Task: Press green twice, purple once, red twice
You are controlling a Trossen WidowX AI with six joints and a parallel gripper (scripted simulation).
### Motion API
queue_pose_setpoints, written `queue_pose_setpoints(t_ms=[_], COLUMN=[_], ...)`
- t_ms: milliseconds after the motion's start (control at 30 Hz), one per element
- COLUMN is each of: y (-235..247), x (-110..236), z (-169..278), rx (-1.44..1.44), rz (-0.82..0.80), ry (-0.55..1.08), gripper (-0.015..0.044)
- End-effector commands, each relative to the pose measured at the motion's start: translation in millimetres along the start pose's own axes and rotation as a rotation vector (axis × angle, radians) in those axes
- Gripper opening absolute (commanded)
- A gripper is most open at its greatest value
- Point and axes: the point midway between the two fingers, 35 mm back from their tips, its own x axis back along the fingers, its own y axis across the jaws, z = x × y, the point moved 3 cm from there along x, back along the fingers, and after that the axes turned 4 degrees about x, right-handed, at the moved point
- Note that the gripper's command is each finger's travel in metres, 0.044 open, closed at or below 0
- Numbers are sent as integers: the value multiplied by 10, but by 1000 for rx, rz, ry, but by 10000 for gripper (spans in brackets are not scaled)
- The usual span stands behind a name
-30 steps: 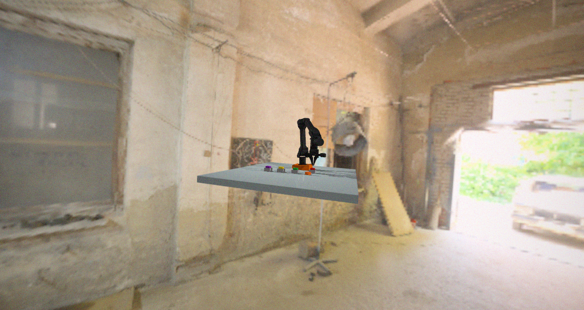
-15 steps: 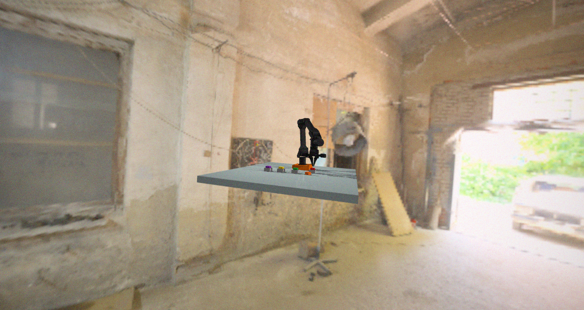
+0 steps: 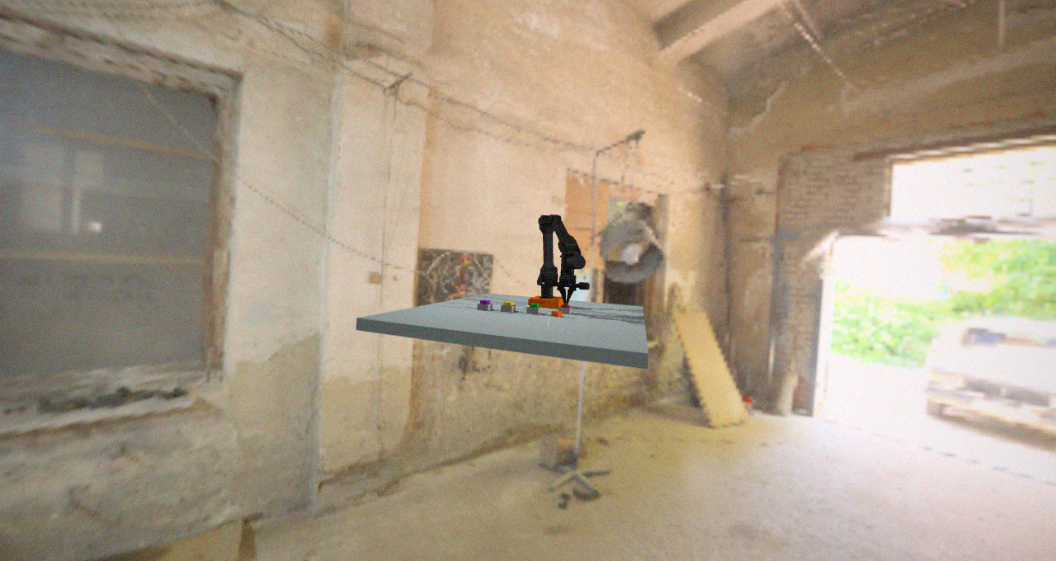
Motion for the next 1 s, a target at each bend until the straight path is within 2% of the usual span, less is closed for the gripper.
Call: queue_pose_setpoints(t_ms=[0,500,633,767,967], y=[-17,-17,-11,-13,254], x=[-25,-25,278,304,560], z=[14,14,9,12,-267], rx=[4,4,4,4,4], rz=[9,9,8,9,7], ry=[4,4,3,3,1], gripper=[20,20,20,20,178])
